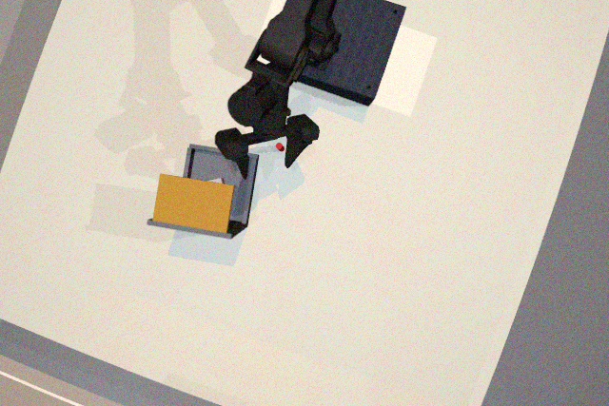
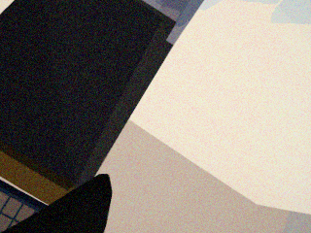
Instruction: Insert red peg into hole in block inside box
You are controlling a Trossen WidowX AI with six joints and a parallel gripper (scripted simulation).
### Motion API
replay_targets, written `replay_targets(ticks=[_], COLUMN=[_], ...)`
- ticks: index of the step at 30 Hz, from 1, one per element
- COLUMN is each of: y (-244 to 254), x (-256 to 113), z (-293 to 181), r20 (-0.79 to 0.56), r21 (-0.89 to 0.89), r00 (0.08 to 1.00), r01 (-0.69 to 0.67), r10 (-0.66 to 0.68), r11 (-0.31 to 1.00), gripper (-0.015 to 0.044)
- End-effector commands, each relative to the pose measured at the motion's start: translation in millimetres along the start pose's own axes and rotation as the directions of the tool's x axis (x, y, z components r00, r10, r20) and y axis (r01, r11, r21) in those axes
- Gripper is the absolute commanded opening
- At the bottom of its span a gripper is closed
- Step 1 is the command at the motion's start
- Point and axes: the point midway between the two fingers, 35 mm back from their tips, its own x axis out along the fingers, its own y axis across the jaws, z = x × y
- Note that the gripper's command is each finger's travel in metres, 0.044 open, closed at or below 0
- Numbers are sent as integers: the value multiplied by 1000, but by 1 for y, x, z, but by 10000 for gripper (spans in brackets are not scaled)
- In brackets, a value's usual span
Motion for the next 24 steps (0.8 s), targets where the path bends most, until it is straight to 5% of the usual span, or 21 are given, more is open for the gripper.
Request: replay_targets(ticks=[1, 11, 19, 24], y=[-12, -37, -38, -44], x=[4, 10, 10, 7], z=[16, 48, 50, 48], r20=[2, -6, -7, -7], r21=[159, 524, 546, 547], r00=[1000, 996, 996, 996], r01=[31, 75, 77, 77], r10=[-31, -84, -87, -88], r11=[987, 849, 834, 834], gripper=[440, 440, 440, 309])
